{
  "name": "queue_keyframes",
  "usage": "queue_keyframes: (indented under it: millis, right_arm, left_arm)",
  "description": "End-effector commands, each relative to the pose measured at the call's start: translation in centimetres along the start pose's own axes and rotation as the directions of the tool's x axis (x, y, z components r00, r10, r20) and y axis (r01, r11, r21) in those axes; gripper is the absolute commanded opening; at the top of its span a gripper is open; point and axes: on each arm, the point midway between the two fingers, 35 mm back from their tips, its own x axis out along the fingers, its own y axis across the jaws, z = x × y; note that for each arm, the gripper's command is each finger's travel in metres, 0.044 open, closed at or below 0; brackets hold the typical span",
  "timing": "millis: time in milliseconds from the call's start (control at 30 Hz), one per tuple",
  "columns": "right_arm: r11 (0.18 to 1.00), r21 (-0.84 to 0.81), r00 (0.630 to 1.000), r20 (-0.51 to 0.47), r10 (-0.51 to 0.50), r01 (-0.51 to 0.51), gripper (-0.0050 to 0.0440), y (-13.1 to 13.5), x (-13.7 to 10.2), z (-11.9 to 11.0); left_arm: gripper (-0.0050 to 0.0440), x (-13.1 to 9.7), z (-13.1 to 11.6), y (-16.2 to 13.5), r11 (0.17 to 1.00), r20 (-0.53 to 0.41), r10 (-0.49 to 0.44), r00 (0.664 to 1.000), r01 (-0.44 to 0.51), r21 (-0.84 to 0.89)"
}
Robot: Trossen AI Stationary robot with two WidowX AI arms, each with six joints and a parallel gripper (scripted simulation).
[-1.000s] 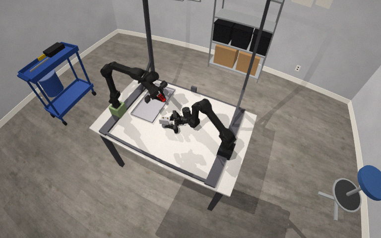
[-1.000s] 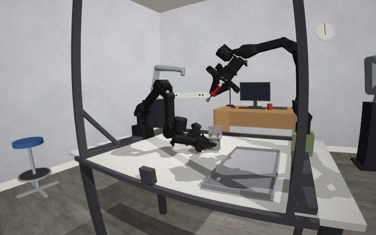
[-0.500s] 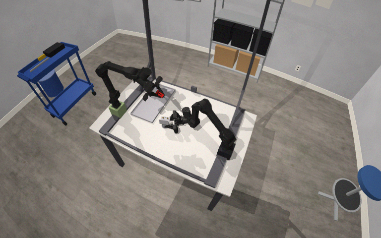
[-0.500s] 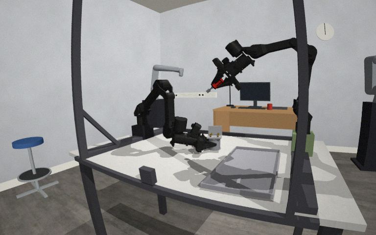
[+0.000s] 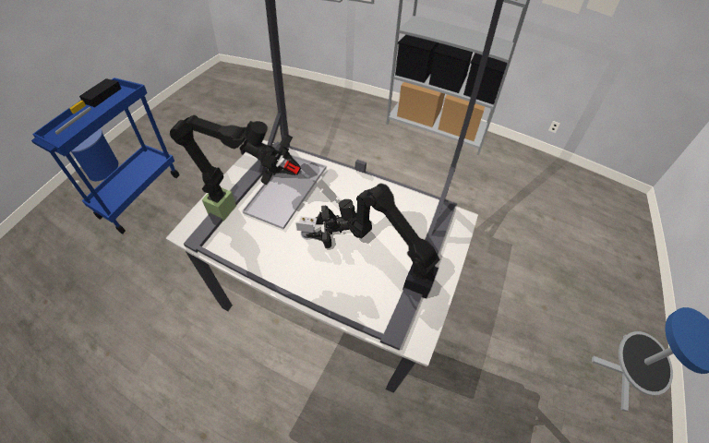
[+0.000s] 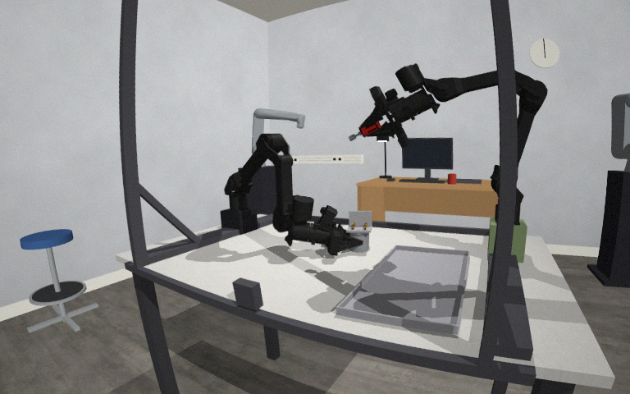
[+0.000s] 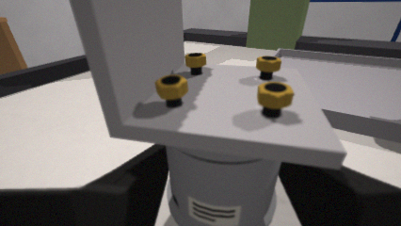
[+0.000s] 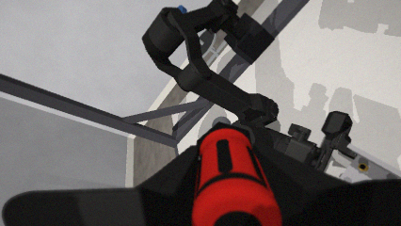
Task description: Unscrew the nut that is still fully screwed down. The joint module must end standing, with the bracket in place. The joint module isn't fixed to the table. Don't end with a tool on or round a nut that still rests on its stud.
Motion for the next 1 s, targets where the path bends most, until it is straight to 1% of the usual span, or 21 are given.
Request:
queue_keyframes:
  millis: [0,33,200,433,600,767,967]
  right_arm:
    - [0.999,-0.001,0.998,0.042,0.049,-0.049,0.013,1.0,-1.2,0.9]
    - [0.999,-0.001,0.998,0.042,0.049,-0.049,0.013,1.0,-1.2,0.9]
    - [0.992,-0.007,0.988,0.098,0.123,-0.123,0.013,1.3,-2.7,1.1]
    - [0.974,-0.021,0.959,0.175,0.224,-0.224,0.013,1.9,-4.9,1.6]
    - [0.974,-0.021,0.959,0.175,0.224,-0.224,0.013,1.9,-4.9,1.6]
    - [0.955,-0.036,0.928,0.229,0.294,-0.294,0.013,2.0,-6.5,1.7]
    - [0.926,-0.059,0.881,0.29,0.374,-0.374,0.013,2.2,-8.6,1.8]
  left_arm:
    - [0.0245,0.3,1.6,-0.4,1.0,0.027,-0.002,1.0,0.003,-0.027]
    - [0.0245,0.3,1.6,-0.4,1.0,0.027,-0.002,1.0,0.003,-0.027]
    - [0.0245,0.3,1.6,-0.4,1.0,0.027,-0.002,1.0,0.003,-0.027]
    - [0.0245,0.3,1.6,-0.4,1.0,0.027,-0.002,1.0,0.003,-0.027]
    - [0.0245,0.3,1.6,-0.4,1.0,0.027,-0.002,1.0,0.003,-0.027]
    - [0.0245,0.3,1.6,-0.4,1.0,0.027,-0.002,1.0,0.003,-0.027]
    - [0.0245,0.3,1.6,-0.4,1.0,0.027,-0.002,1.0,0.003,-0.027]
